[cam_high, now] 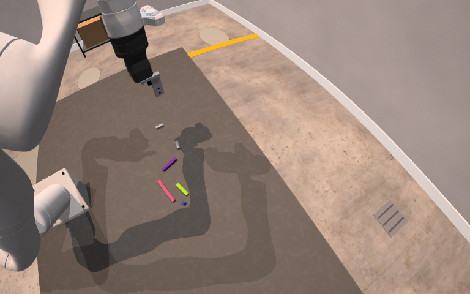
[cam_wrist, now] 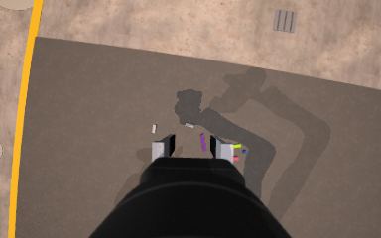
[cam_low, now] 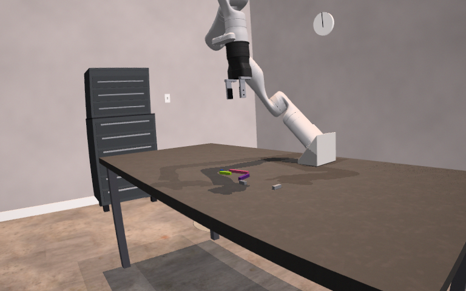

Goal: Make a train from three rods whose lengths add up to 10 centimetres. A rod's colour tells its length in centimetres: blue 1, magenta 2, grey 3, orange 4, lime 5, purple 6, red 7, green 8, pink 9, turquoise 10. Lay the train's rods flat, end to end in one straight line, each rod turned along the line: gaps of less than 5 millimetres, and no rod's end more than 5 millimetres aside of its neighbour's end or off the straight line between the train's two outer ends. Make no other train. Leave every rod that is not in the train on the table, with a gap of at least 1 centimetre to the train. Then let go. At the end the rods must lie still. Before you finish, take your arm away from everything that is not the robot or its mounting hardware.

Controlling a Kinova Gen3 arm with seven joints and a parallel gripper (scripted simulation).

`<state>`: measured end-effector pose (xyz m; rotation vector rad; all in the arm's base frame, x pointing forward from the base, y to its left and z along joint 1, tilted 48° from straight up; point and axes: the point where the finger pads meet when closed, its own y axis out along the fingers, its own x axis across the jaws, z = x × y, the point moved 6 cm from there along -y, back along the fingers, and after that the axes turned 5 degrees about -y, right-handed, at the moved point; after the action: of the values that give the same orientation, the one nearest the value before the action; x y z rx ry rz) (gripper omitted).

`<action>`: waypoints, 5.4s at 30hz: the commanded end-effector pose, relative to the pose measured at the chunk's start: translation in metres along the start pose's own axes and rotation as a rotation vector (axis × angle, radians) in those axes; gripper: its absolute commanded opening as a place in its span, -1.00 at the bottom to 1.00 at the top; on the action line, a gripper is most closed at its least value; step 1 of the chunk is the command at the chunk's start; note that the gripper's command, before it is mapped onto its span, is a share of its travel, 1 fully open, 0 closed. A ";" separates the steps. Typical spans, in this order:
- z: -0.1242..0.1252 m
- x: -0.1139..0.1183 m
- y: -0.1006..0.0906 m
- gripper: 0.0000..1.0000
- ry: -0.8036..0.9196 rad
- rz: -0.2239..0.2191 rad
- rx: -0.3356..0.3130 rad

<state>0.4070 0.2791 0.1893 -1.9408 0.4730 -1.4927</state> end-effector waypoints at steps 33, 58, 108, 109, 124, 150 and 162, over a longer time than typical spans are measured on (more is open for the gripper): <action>0.024 0.064 0.108 1.00 -1.060 -0.018 -0.023; 0.014 0.105 0.167 1.00 -1.712 -0.027 -0.020; 0.005 0.133 0.200 1.00 -2.085 -0.041 -0.013; 0.005 0.133 0.200 1.00 -2.084 -0.041 -0.013; 0.005 0.135 0.202 1.00 -2.104 -0.042 -0.012; 0.004 0.138 0.205 1.00 -2.145 -0.044 -0.012; 0.003 0.139 0.206 1.00 -2.162 -0.045 -0.011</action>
<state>0.4688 0.0408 0.1487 -2.2735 -0.5356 1.0108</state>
